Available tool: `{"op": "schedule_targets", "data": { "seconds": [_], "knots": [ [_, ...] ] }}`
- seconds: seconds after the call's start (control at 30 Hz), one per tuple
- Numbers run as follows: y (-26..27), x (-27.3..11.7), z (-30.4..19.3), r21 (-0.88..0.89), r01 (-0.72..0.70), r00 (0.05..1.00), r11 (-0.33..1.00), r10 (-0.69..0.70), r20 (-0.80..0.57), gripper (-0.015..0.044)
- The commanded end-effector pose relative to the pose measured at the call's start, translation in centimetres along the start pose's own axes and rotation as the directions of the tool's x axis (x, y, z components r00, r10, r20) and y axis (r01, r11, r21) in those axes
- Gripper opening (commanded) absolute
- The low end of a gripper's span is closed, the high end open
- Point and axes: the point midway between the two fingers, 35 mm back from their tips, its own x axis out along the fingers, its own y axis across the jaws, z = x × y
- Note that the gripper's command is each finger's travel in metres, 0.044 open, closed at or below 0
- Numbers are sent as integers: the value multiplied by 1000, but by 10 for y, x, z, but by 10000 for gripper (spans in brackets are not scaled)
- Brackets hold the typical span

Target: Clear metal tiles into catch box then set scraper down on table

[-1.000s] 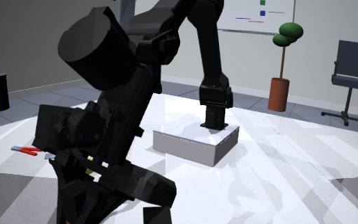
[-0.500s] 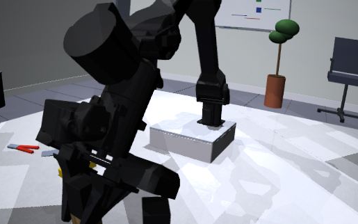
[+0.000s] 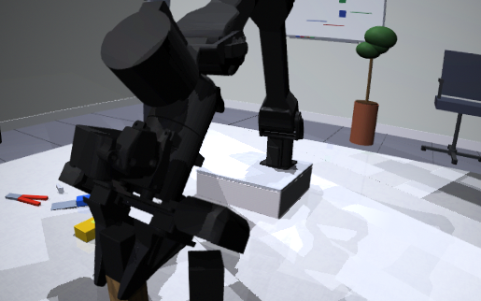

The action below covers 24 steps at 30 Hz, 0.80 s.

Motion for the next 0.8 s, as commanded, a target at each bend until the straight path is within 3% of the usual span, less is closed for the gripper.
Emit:
{"op": "schedule_targets", "data": {
  "seconds": [0.0, 0.77],
  "knots": [
    [1, -7, 0, 1, 0, 1000, 1000, 0, 12, 0],
    [4, -26, -18, 1, 0, 1000, 1000, 0, 11, 0]
  ]
}}
